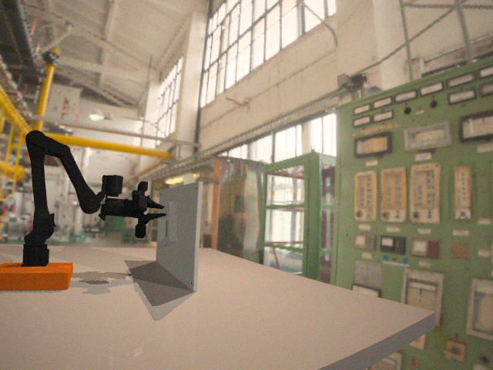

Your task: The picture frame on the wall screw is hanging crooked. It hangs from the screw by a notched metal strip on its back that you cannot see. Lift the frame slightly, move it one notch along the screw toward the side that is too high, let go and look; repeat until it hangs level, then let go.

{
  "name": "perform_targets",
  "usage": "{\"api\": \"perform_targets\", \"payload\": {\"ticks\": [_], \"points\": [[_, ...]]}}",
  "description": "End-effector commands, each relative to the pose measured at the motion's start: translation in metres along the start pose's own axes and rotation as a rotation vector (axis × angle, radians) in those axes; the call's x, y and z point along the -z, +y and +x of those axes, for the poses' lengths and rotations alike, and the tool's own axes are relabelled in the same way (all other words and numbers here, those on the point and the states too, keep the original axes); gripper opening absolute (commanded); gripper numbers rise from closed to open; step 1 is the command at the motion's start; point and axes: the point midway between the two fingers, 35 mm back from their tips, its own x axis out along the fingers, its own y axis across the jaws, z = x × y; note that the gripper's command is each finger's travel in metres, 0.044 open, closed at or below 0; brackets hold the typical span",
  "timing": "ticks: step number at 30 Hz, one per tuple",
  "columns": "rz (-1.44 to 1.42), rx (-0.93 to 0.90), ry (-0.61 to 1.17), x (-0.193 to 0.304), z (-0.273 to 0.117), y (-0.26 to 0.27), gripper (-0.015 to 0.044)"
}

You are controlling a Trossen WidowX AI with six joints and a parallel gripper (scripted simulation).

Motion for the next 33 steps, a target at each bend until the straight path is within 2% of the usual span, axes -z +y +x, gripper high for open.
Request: {"api": "perform_targets", "payload": {"ticks": [1,33], "points": [[0.003,-0.016,0.0,-0.0006,0.0001,0.0052,0.0],[0.002,-0.016,0.0,-0.0001,0.0003,-0.002,0.0]]}}
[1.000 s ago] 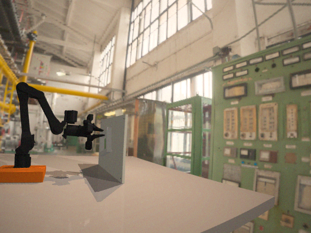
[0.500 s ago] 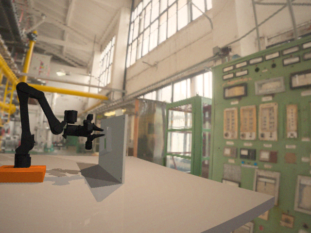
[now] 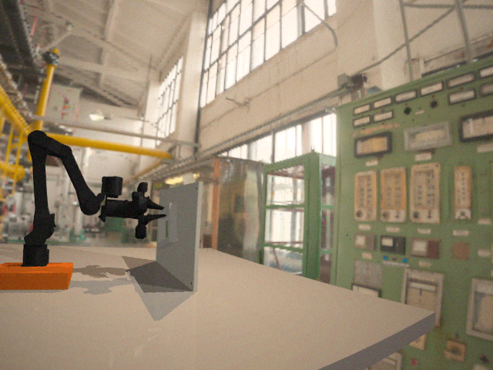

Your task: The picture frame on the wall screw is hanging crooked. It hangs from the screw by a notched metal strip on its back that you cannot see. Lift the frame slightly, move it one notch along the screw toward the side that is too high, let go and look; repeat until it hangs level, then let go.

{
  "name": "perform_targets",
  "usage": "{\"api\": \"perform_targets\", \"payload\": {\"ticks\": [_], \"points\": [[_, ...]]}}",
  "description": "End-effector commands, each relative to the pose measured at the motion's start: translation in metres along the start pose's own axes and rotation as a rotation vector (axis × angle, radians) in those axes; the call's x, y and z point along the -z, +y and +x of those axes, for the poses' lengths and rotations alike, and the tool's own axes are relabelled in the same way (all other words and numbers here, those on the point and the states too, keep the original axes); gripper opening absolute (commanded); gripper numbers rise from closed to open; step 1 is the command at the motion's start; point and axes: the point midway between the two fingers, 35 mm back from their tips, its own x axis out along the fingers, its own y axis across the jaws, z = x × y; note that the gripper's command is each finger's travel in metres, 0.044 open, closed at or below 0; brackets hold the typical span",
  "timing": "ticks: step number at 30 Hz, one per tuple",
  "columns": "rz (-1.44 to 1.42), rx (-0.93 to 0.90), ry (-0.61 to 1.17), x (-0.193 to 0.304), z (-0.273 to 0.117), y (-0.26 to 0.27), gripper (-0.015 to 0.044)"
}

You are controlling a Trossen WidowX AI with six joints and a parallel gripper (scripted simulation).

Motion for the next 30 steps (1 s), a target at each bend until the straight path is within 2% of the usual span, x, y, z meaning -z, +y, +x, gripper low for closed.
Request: {"api": "perform_targets", "payload": {"ticks": [1,30], "points": [[0.002,-0.009,0.001,-0.0002,0.0003,0.001,0.0],[0.017,-0.003,-0.001,-0.0005,0.0,-0.0034,0.0]]}}
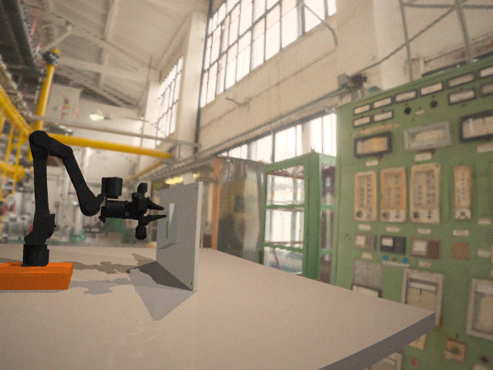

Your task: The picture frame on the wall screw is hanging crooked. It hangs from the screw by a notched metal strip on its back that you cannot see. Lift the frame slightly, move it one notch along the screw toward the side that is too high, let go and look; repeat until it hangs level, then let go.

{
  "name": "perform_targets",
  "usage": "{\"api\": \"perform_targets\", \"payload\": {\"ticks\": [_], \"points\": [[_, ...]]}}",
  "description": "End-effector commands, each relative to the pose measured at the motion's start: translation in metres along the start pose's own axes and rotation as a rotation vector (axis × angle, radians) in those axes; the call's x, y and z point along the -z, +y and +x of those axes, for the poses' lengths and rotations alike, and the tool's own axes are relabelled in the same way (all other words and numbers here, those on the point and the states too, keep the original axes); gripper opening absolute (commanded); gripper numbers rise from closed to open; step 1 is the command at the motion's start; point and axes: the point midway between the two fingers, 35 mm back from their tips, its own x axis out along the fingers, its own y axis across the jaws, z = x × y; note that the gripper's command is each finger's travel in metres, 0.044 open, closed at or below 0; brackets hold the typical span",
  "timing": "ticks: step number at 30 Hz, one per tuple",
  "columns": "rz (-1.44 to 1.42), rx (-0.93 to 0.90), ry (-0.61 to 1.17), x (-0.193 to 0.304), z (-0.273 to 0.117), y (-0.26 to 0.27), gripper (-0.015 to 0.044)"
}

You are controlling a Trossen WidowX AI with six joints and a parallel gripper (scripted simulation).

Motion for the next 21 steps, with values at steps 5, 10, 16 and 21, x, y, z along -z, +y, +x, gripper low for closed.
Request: {"api": "perform_targets", "payload": {"ticks": [5,10,16,21], "points": [[0.075,-0.001,0.0,-0.0002,0.0,0.0002,0.0],[0.101,-0.001,0.001,-0.0003,0.0001,0.0005,0.0],[0.133,-0.001,0.001,-0.0004,0.0001,0.0008,0.0],[0.159,0.0,0.001,-0.0005,0.0001,0.001,0.0]]}}
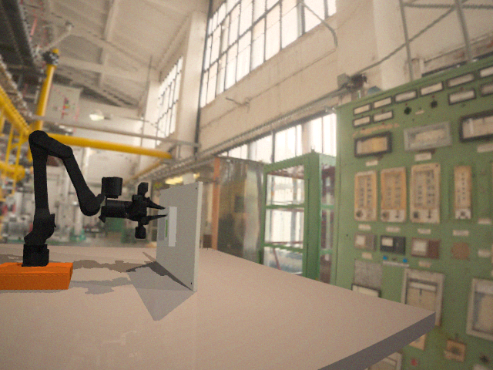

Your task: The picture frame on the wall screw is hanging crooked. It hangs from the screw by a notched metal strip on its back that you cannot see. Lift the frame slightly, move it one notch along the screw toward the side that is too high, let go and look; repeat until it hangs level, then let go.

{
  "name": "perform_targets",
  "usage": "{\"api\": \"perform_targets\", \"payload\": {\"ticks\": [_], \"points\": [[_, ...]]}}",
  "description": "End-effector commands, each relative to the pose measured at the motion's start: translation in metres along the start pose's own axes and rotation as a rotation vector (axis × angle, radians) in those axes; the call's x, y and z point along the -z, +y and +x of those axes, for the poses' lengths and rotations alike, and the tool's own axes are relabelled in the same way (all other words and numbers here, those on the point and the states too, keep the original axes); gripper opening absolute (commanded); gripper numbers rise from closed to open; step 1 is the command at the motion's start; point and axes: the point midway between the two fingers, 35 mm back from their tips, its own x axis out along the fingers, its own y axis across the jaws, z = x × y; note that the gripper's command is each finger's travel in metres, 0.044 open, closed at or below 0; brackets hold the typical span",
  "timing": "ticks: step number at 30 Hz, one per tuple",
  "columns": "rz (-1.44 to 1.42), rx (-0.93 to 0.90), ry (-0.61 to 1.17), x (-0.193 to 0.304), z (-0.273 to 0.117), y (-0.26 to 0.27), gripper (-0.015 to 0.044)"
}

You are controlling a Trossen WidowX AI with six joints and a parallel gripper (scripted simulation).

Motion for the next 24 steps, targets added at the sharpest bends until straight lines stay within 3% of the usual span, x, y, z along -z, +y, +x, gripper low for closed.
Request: {"api": "perform_targets", "payload": {"ticks": [1,24], "points": [[0.028,0.002,0.002,-0.0001,0.0,0.0001,0.0],[0.142,0.002,0.002,-0.0005,0.0,0.0011,0.0]]}}
